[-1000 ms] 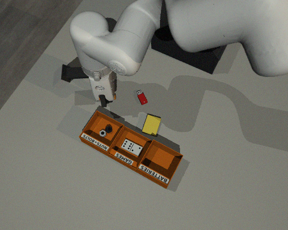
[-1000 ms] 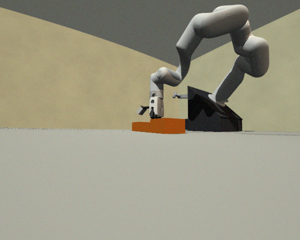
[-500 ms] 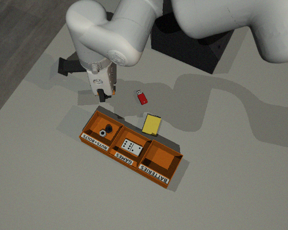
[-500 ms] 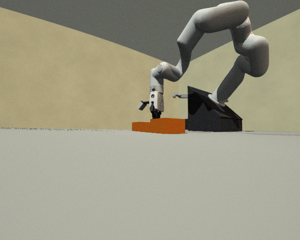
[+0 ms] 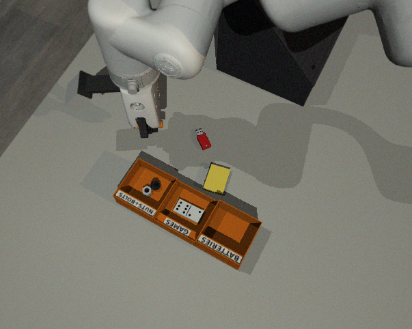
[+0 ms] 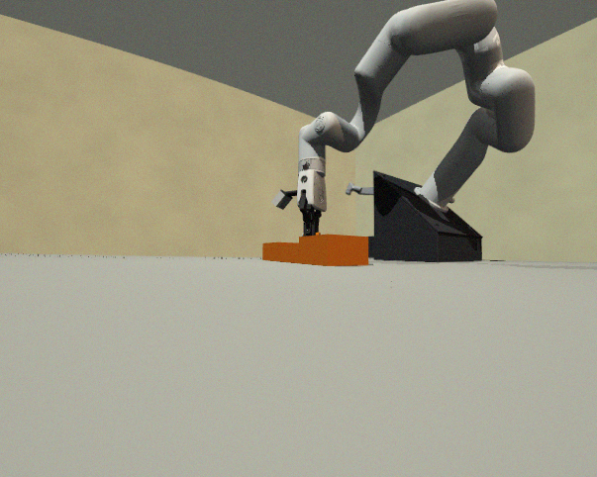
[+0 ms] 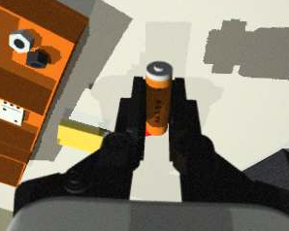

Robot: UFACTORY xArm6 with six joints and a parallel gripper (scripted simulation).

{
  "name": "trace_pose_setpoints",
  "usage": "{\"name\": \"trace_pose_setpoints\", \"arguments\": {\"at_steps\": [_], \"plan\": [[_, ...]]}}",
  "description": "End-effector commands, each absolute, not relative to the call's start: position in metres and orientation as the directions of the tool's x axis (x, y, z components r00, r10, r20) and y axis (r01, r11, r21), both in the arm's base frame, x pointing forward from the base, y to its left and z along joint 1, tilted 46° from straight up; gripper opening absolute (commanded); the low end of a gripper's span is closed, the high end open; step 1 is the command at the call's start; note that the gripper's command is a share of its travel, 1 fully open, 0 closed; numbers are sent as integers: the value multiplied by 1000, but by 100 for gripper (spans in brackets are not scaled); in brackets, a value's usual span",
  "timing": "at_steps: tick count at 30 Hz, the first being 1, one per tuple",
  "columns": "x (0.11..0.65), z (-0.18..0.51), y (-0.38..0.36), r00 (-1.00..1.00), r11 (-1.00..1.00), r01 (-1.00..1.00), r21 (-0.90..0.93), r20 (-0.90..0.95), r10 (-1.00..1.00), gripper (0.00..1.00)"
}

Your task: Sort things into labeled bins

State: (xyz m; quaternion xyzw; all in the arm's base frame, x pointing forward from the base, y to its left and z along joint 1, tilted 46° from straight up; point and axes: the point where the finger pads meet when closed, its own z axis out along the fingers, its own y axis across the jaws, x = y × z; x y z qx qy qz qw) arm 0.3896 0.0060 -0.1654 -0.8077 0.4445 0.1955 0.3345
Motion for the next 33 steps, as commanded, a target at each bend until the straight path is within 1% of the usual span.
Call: {"name": "trace_pose_setpoints", "arguments": {"at_steps": [1, 14, 33], "plan": [[391, -164, 4, 529, -380, -848, -368, -611, -589, 0], [391, -159, 0, 529, -380, -848, -368, -611, -589, 0], [431, -93, 66, 529, -380, -848, -369, -611, -589, 0]]}}
